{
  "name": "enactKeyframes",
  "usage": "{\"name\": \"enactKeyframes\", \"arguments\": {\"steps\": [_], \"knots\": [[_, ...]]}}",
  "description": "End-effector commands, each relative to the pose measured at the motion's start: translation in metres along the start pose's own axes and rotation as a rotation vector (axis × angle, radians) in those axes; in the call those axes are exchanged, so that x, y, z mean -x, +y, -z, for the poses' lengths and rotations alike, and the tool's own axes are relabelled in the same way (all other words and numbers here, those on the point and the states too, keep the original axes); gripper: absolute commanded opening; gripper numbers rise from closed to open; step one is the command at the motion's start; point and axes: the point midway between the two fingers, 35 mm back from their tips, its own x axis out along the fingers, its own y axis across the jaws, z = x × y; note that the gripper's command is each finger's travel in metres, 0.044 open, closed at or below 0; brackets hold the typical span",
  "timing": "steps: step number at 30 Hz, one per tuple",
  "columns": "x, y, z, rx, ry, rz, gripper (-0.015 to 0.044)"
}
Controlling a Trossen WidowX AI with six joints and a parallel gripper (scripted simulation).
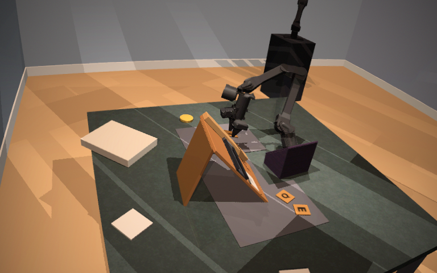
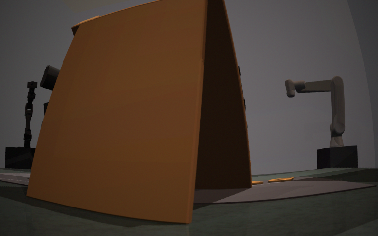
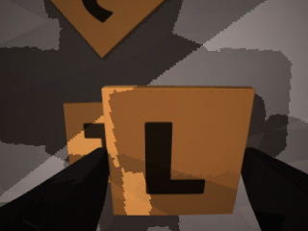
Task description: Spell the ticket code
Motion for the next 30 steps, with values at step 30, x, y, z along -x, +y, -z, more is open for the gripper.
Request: {"name": "enactKeyframes", "arguments": {"steps": [30], "knots": [[0.085, 0.093, -0.123, 0.349, -0.454, -0.149, 0.0000]]}}
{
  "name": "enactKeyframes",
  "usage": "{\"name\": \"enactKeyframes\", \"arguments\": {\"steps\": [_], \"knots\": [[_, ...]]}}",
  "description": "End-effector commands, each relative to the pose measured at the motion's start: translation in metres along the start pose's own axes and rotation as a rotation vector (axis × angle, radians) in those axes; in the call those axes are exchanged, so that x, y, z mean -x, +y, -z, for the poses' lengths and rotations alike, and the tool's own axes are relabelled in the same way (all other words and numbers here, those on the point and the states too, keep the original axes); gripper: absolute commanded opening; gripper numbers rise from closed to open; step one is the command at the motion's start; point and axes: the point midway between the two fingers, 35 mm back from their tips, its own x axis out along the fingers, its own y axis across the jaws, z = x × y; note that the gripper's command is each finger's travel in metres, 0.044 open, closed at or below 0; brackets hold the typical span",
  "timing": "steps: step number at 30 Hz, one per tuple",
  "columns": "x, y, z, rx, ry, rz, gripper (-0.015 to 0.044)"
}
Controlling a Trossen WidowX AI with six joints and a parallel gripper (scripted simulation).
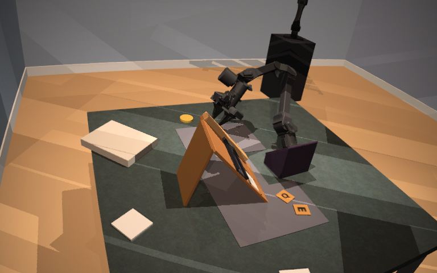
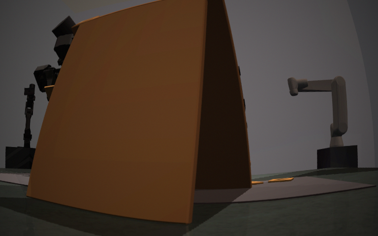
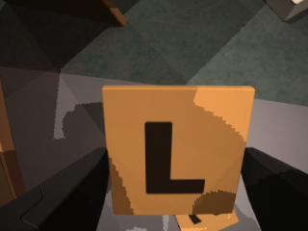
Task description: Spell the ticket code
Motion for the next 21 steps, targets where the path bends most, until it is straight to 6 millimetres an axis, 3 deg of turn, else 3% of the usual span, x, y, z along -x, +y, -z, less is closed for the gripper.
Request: {"name": "enactKeyframes", "arguments": {"steps": [1, 13, 21], "knots": [[0.005, 0.006, -0.016, 0.031, -0.045, -0.009, 0.0000], [0.030, 0.049, -0.075, 0.141, -0.206, -0.079, 0.0000], [0.041, 0.079, -0.099, 0.166, -0.243, -0.130, 0.0000]]}}
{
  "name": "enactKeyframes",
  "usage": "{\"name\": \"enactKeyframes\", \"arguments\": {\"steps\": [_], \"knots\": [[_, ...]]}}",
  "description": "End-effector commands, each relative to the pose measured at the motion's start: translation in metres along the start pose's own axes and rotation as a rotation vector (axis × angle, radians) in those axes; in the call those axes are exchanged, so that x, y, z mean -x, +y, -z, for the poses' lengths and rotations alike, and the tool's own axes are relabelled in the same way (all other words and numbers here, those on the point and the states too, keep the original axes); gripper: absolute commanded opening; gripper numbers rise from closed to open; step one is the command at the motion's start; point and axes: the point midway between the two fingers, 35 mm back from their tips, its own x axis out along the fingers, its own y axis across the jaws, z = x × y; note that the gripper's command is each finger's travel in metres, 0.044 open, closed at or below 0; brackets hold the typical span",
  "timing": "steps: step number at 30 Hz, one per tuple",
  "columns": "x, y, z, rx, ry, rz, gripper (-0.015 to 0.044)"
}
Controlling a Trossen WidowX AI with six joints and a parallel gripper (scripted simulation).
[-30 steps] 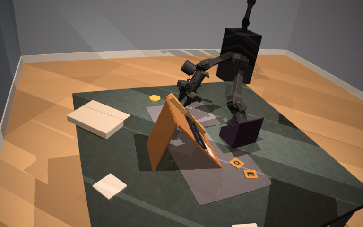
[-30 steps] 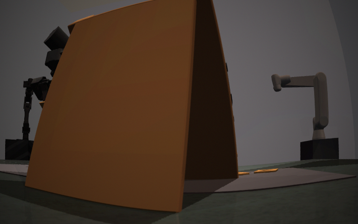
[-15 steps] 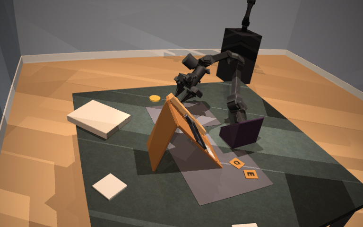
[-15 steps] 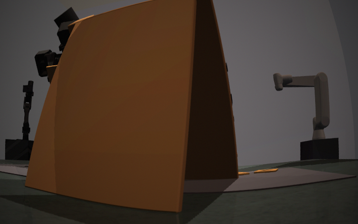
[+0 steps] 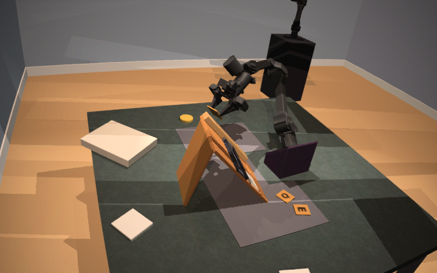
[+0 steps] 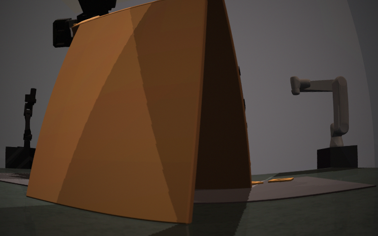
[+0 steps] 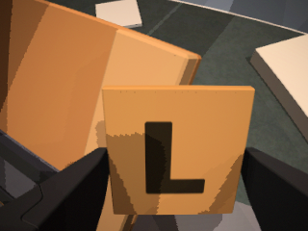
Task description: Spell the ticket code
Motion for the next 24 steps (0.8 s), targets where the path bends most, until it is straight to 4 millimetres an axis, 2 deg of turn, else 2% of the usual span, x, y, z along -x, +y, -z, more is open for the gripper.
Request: {"name": "enactKeyframes", "arguments": {"steps": [1, 5, 9, 13, 24], "knots": [[0.005, 0.012, -0.010, 0.012, -0.019, -0.018, 0.0000], [0.012, 0.032, -0.011, 0.050, -0.024, -0.050, 0.0000], [0.007, 0.040, -0.016, 0.032, -0.002, -0.052, 0.0000], [-0.001, 0.065, -0.014, 0.083, 0.035, -0.082, 0.0000], [-0.019, 0.096, -0.027, 0.020, 0.111, -0.058, 0.0000]]}}
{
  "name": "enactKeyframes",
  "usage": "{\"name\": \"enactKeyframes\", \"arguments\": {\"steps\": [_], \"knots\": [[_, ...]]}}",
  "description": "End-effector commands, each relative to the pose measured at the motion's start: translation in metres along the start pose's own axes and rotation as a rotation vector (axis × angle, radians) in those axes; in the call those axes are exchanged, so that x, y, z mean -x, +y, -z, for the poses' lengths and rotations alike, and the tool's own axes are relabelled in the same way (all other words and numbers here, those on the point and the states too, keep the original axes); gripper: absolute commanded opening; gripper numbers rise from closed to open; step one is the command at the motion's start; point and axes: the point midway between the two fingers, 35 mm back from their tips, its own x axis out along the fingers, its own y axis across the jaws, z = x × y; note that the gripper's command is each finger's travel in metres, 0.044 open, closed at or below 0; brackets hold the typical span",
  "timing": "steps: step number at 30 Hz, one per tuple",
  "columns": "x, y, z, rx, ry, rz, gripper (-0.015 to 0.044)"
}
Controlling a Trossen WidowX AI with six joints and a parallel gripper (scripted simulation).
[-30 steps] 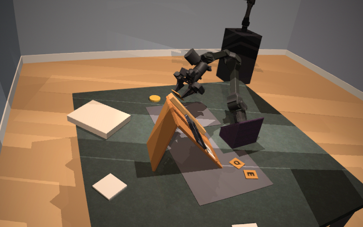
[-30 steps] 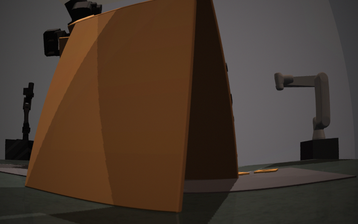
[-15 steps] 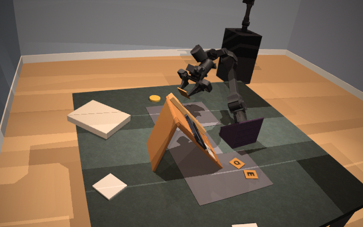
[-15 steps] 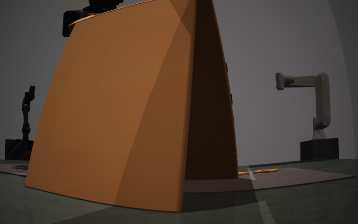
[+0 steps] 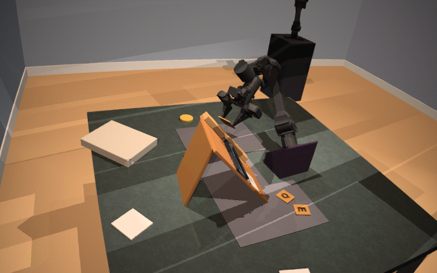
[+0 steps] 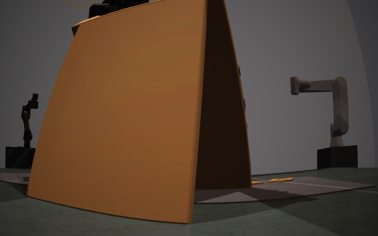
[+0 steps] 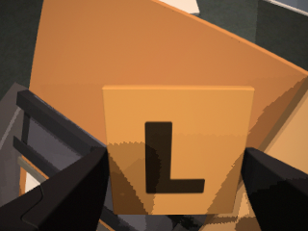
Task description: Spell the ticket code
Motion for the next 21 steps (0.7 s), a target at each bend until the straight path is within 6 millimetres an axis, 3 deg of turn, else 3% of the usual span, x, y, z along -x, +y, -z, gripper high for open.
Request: {"name": "enactKeyframes", "arguments": {"steps": [1, 21], "knots": [[-0.006, 0.009, -0.008, -0.032, 0.019, 0.015, 0.0000], [-0.044, 0.078, -0.030, -0.148, 0.098, 0.117, 0.0000]]}}
